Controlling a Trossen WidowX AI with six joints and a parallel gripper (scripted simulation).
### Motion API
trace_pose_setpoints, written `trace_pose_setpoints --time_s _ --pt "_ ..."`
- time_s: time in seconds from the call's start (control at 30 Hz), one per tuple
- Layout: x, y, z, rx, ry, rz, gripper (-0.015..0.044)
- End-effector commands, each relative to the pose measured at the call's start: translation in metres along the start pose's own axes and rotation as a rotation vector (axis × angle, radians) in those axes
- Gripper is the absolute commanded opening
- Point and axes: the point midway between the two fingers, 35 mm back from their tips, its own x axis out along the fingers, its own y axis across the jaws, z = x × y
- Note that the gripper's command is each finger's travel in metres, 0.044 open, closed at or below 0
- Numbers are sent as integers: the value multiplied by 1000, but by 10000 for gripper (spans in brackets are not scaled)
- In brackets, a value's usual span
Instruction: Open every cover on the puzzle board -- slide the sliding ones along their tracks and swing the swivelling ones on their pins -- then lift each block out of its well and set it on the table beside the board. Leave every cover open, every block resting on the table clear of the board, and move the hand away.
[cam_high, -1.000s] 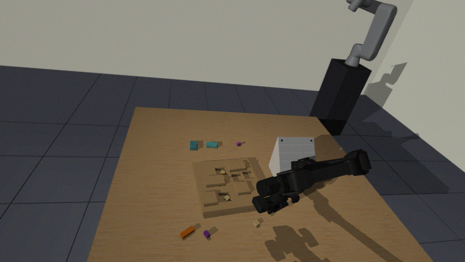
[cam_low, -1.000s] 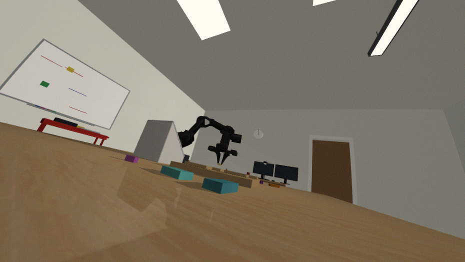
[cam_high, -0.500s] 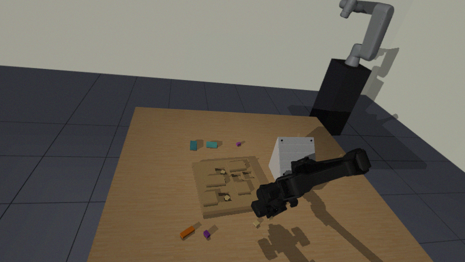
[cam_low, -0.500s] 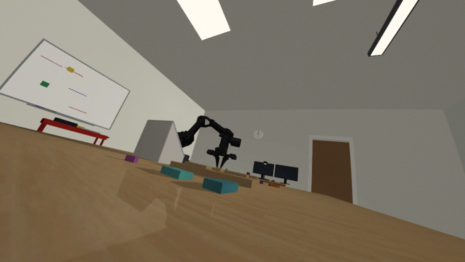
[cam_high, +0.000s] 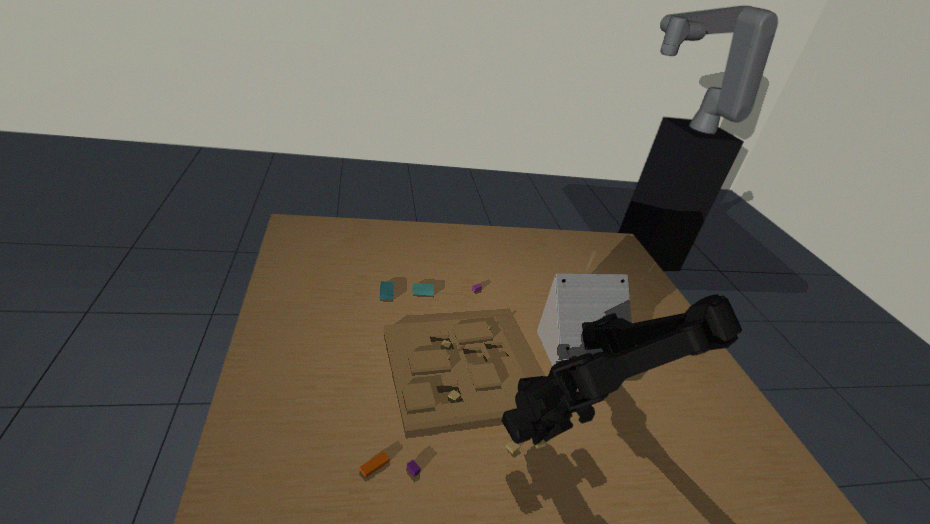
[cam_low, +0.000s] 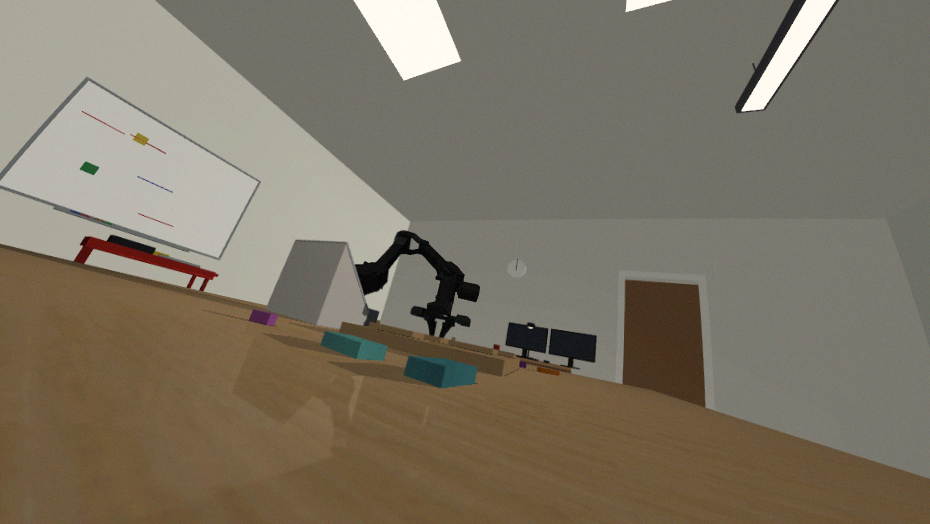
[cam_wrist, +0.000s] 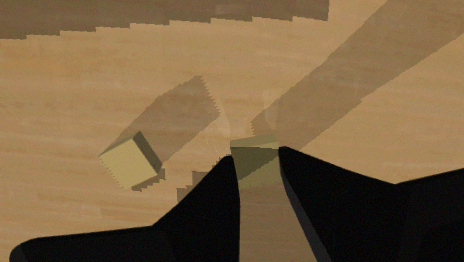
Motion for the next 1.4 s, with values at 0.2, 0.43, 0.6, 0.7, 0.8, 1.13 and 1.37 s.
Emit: trace_pose_setpoints --time_s 0.2,0.43,0.6,0.7,0.8,1.13,1.37 --pt "2 -1 0 0 1 -1 211" --pt "2 -1 0 0 1 -1 395" --pt "-8 1 1 1 -3 -2 440" --pt "-18 1 2 2 -7 -3 440" --pt "-27 2 2 2 -9 -4 440" --pt "-59 0 3 7 -10 -5 440" --pt "-73 -1 2 8 -8 -3 414"
